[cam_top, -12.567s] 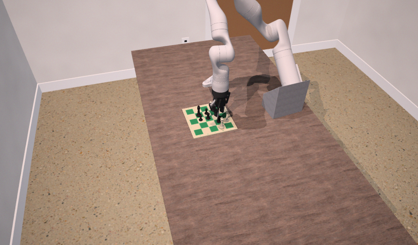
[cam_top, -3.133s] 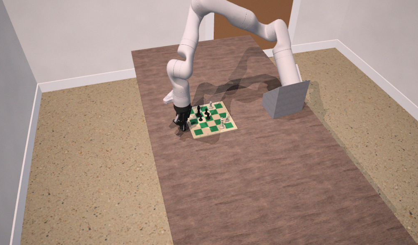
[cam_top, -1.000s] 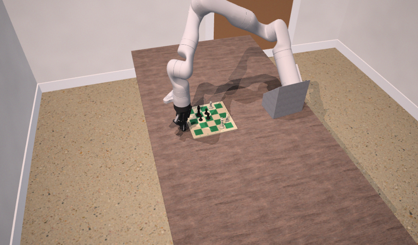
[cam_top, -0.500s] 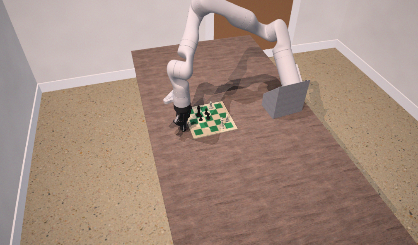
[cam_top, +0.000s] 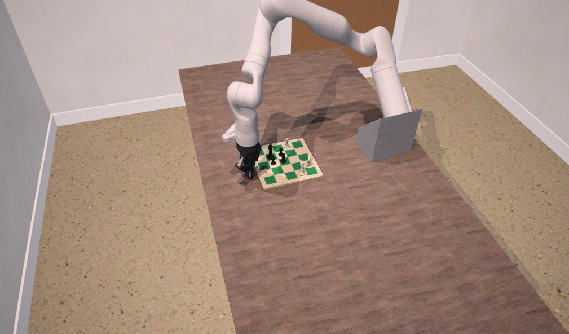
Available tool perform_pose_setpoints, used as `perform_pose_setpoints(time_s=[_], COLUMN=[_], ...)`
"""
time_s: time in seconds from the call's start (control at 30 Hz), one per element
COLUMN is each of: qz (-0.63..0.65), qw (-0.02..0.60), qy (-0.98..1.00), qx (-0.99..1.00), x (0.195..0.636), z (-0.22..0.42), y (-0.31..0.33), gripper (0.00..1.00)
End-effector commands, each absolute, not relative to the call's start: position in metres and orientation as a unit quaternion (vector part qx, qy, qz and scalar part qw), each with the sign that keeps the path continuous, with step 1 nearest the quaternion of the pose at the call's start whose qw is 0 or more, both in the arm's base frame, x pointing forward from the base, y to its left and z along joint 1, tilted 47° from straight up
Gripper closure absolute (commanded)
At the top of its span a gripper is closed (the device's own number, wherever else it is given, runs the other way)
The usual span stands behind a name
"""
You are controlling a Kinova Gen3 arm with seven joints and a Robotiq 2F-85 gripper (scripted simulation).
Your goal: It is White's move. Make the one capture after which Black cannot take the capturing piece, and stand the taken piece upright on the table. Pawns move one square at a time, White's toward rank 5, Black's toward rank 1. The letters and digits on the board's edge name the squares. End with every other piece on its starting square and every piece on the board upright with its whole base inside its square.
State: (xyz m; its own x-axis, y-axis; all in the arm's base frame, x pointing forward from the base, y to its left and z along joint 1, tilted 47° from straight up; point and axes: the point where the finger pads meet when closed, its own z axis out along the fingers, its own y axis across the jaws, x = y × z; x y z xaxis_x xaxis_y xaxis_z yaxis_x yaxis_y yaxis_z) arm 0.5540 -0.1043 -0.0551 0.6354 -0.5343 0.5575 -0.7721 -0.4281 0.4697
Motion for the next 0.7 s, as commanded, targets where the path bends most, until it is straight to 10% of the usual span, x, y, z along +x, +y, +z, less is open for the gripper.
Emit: perform_pose_setpoints(time_s=[0.0,0.67], qz=[0.165,0.165], qw=[0.361,0.361], qy=[-0.394,-0.394], qx=[0.829,0.829], x=[0.5546,0.5546], z=[-0.0548,-0.0548], y=[-0.1035,-0.1035], gripper=[1.0,0.92])
